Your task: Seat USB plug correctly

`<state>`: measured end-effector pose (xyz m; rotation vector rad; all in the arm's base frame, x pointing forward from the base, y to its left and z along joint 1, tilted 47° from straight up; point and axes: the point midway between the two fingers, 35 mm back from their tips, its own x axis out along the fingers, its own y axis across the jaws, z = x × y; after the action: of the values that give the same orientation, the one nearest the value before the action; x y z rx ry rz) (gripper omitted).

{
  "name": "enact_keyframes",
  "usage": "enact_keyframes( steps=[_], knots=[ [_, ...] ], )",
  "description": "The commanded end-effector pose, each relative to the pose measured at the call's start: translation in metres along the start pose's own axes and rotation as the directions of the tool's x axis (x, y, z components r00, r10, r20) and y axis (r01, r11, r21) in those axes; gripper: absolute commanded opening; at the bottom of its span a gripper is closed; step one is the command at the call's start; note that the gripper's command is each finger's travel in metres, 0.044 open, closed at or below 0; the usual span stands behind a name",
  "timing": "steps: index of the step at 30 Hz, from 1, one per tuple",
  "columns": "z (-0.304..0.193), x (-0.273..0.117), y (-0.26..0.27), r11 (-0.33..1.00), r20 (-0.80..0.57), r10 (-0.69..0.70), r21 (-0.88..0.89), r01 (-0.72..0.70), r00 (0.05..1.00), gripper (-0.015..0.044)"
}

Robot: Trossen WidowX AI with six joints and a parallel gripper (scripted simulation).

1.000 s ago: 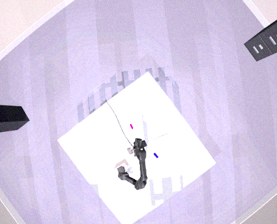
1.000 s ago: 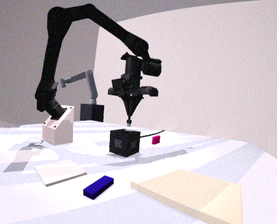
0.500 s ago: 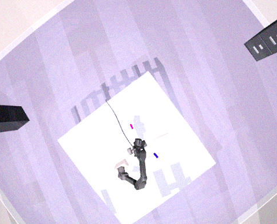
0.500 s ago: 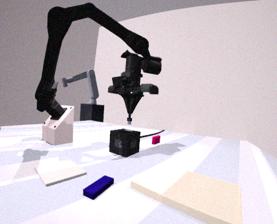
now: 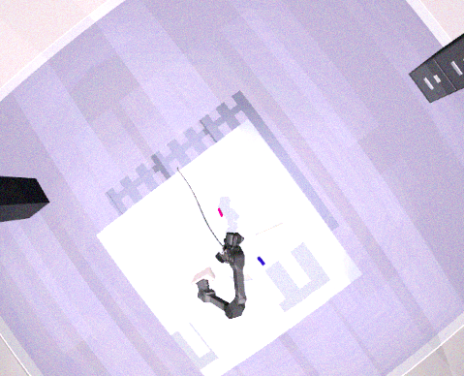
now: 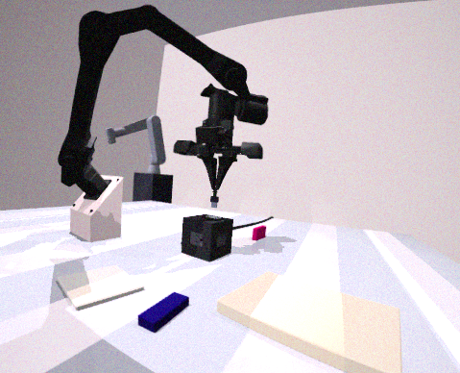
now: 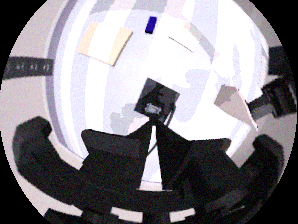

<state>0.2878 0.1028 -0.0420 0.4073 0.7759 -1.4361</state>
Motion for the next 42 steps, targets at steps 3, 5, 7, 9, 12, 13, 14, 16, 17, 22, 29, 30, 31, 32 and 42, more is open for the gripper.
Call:
enact_keyframes(
  steps=[3, 5, 7, 9, 12, 13, 14, 16, 17, 22, 29, 30, 31, 32, 42],
  knots=[
    [-0.0002, 0.0003, 0.0002, 0.989, -0.001, 0.001, -0.147, -0.001, 1.0, 0.0],
    [-0.0002, 0.0003, 0.0002, 0.98, -0.001, 0.001, -0.199, -0.001, 1.0, 0.0],
    [-0.0002, 0.0003, 0.0002, 0.968, -0.001, 0.001, -0.25, -0.001, 1.0, 0.0],
    [-0.0002, 0.0003, 0.0002, 0.954, -0.001, 0.001, -0.3, -0.001, 1.0, 0.0],
    [-0.0002, 0.0003, 0.0002, 0.927, -0.001, 0.001, -0.374, -0.001, 1.0, 0.0],
    [-0.0002, 0.0003, 0.0002, 0.917, -0.001, 0.001, -0.398, -0.001, 1.0, 0.0],
    [-0.0002, 0.0003, 0.0002, 0.907, -0.001, 0.001, -0.422, -0.001, 1.0, 0.0],
    [-0.0002, 0.0003, 0.0002, 0.883, -0.001, 0.001, -0.469, -0.001, 1.0, 0.0],
    [-0.0002, 0.0003, 0.0002, 0.871, -0.001, 0.001, -0.492, -0.001, 1.0, 0.0],
    [-0.0002, 0.0002, 0.0002, 0.799, -0.001, 0.001, -0.601, -0.001, 1.0, 0.0],
    [-0.0002, 0.0002, 0.0002, 0.676, -0.001, 0.001, -0.737, -0.001, 1.0, 0.0],
    [-0.0002, 0.0002, 0.0002, 0.657, -0.001, 0.001, -0.754, -0.001, 1.0, 0.0],
    [-0.0002, 0.0002, 0.0002, 0.637, -0.001, 0.001, -0.771, -0.001, 1.0, 0.0],
    [-0.0002, 0.0002, 0.0002, 0.616, -0.001, 0.001, -0.788, -0.001, 1.0, 0.0],
    [-0.0002, 0.0002, 0.0002, 0.391, -0.001, 0.001, -0.92, -0.002, 1.0, 0.0]
  ],
)
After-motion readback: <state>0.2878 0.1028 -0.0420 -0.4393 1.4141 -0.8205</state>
